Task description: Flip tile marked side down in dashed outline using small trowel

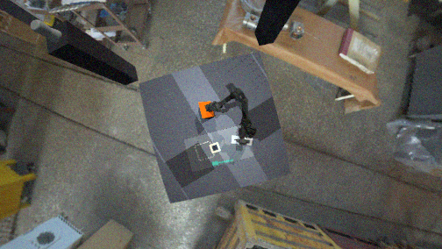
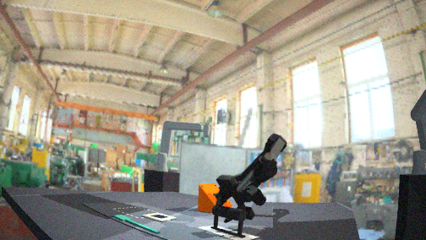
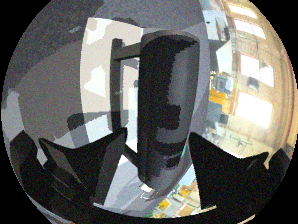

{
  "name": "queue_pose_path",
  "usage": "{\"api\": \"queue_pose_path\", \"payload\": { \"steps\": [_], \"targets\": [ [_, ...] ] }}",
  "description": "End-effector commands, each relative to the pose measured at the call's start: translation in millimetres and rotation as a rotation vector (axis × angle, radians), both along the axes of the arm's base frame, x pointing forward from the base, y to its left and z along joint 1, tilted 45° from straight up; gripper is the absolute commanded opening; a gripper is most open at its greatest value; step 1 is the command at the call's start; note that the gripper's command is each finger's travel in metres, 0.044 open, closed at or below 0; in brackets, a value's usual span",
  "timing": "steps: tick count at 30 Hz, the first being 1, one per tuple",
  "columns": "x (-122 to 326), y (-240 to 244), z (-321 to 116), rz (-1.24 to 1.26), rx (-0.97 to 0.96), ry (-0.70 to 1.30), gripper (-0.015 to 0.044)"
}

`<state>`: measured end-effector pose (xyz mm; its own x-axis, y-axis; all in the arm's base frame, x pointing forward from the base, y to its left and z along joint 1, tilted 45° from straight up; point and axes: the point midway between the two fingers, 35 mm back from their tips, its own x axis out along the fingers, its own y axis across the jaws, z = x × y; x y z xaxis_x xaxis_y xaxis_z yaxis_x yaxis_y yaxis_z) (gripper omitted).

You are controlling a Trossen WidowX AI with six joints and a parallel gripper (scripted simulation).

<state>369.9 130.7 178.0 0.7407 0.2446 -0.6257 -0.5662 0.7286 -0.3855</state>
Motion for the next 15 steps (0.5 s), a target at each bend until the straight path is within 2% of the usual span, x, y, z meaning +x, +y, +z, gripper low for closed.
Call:
{"api": "queue_pose_path", "payload": {
  "steps": [1, 6, 12, 15],
  "targets": [
    [6.3, 1.3, -5.9, -0.001, -0.006, 0.0, 0.03],
    [10.2, 2.6, -9.8, -0.001, -0.006, 0.0, 0.03],
    [10.2, 2.6, -9.8, -0.001, -0.006, 0.0, 0.0142],
    [10.2, 2.6, -9.8, -0.001, -0.006, 0.0, 0.0122]
  ]
}}
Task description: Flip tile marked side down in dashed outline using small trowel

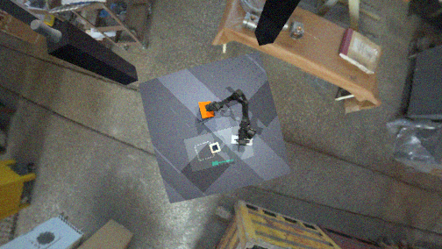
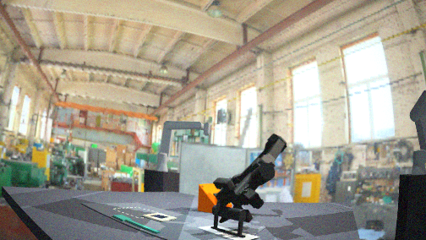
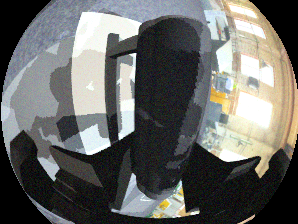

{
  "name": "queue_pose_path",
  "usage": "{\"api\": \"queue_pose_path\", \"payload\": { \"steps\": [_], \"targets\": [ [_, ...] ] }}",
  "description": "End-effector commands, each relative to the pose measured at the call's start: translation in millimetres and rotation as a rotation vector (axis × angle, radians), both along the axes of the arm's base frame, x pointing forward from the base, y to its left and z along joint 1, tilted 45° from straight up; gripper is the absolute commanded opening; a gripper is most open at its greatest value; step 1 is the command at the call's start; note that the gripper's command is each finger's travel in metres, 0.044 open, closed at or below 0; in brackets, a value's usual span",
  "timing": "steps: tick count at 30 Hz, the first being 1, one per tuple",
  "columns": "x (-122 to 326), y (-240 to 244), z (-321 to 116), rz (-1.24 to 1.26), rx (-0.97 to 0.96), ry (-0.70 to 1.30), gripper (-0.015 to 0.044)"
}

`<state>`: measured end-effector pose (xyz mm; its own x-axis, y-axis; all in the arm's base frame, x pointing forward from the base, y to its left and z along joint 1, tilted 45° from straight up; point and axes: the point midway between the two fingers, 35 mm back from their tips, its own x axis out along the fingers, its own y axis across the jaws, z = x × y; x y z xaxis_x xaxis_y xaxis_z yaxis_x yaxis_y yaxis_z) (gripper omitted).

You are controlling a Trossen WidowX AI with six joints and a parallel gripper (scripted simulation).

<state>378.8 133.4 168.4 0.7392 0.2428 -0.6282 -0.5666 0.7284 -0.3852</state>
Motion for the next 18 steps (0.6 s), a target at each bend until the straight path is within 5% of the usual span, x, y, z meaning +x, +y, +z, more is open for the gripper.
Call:
{"api": "queue_pose_path", "payload": {
  "steps": [1, 18],
  "targets": [
    [1.3, -0.2, -0.2, 0.0, -0.004, -0.002, 0.0116],
    [1.3, -0.2, -0.2, 0.0, -0.004, -0.002, 0.0003]
  ]
}}
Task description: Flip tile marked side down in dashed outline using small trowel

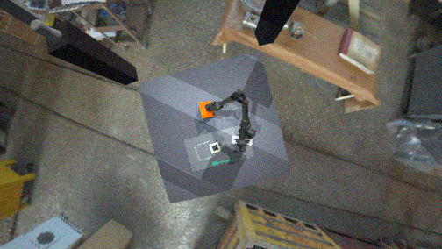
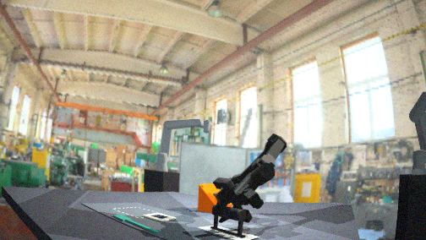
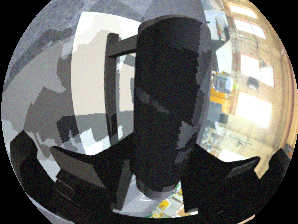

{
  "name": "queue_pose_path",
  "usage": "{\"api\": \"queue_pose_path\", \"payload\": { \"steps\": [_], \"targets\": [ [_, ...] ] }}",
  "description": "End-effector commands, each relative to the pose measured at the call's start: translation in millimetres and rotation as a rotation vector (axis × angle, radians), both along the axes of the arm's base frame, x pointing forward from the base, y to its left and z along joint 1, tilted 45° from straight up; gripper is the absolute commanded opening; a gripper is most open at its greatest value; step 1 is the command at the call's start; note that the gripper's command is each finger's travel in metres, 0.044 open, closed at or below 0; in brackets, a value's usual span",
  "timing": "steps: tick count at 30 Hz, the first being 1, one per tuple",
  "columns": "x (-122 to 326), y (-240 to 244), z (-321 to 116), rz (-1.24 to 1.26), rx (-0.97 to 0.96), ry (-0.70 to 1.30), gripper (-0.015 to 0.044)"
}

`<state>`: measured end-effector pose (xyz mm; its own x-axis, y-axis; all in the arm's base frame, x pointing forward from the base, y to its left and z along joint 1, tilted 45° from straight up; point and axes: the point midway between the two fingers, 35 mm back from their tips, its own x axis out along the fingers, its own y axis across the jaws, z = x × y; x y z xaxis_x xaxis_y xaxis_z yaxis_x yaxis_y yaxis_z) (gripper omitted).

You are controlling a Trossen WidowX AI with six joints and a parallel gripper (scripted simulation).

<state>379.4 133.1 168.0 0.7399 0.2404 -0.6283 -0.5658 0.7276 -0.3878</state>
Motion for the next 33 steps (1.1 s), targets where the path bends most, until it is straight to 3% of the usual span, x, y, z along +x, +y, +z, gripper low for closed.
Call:
{"api": "queue_pose_path", "payload": {
  "steps": [1, 11, 33],
  "targets": [
    [0.8, -0.6, 0.9, 0.0, -0.001, -0.001, 0.0],
    [-2.2, -41.8, 41.2, 0.0, -0.003, 0.0, 0.0],
    [7.6, -50.7, 26.2, 0.04, 0.019, -0.027, 0.0]
  ]
}}
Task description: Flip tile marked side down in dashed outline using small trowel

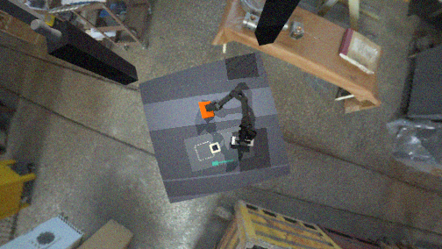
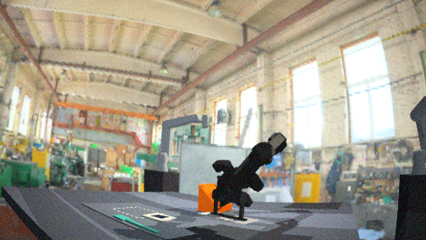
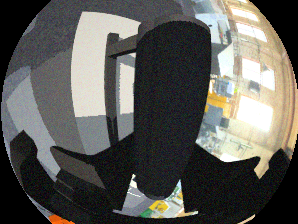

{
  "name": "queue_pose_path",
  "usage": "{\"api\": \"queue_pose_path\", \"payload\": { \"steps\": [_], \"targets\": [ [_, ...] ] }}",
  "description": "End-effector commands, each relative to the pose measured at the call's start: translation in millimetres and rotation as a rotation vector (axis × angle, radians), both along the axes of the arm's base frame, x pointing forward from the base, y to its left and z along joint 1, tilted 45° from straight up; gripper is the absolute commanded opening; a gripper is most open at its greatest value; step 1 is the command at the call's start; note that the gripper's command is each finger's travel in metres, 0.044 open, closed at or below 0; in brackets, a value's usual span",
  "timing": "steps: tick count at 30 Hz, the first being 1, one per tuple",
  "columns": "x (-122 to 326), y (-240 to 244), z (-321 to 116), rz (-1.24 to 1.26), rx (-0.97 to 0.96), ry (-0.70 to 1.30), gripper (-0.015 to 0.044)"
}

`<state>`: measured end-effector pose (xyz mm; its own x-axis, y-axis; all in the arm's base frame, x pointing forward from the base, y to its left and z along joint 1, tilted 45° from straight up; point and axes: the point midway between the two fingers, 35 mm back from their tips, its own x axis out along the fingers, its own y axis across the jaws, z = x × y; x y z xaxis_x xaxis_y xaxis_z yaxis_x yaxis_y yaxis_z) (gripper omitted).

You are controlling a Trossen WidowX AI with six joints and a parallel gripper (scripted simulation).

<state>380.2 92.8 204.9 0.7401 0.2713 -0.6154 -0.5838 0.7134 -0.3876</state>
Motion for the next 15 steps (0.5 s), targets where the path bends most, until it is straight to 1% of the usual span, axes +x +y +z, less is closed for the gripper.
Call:
{"api": "queue_pose_path", "payload": {
  "steps": [1, 8, 15],
  "targets": [
    [9.2, -13.1, -15.1, 0.019, 0.014, -0.022, 0.0],
    [19.3, -33.9, -43.9, 0.1, 0.048, -0.096, 0.0],
    [17.7, -56.8, -68.8, 0.18, 0.067, -0.188, 0.0]
  ]
}}
